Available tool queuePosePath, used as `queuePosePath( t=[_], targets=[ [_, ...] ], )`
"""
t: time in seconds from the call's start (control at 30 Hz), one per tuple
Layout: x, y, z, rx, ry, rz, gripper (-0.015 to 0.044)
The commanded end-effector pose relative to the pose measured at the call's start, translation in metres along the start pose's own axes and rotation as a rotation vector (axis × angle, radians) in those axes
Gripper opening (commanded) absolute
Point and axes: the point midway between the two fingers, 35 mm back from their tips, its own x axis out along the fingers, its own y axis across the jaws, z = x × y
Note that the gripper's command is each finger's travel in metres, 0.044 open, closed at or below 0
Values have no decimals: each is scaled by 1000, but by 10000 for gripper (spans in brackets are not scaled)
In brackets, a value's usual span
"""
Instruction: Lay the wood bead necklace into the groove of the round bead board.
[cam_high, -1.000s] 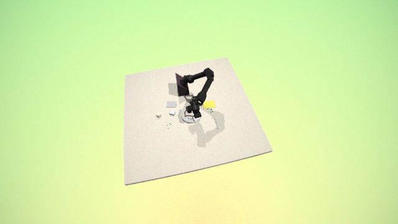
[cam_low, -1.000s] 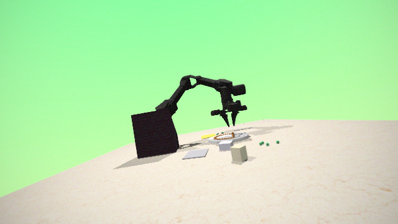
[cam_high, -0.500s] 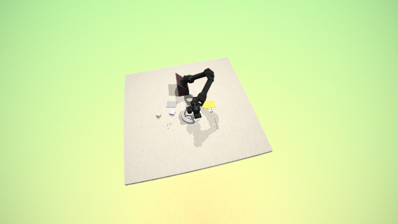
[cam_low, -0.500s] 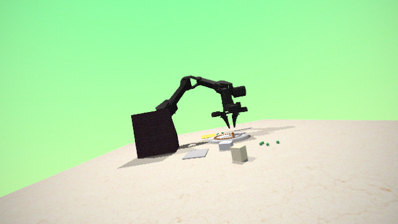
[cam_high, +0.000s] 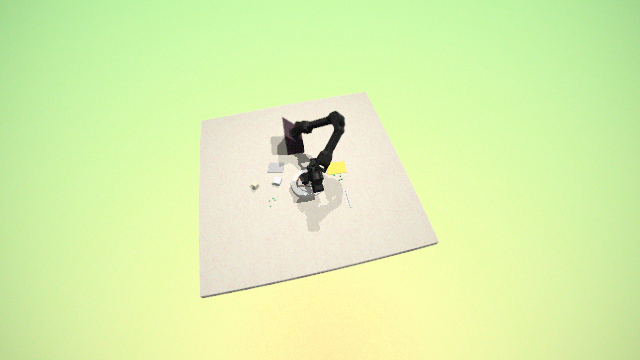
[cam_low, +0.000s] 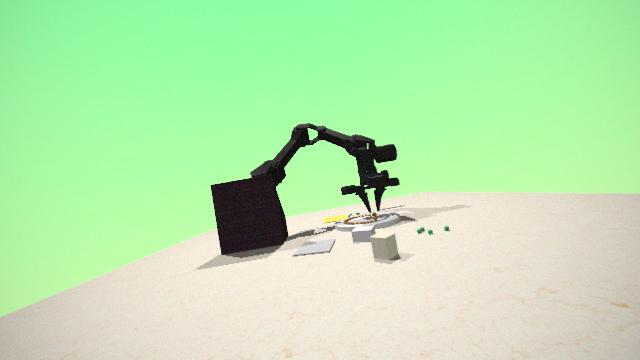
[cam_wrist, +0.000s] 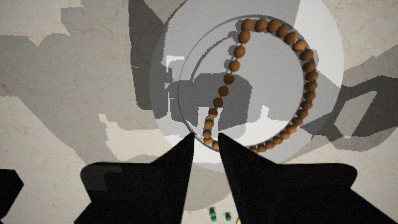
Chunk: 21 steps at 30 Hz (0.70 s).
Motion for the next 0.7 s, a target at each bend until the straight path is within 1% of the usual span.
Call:
queuePosePath(
  t=[0.0,0.13,0.27,0.3,0.67],
  targets=[
    [7,-1,0,10,4,-1,120],
    [10,-1,0,11,5,-1,120],
    [7,-1,0,2,1,-3,15],
    [7,-1,0,2,1,-3,0],
    [7,-1,0,2,1,-3,0]
  ],
)
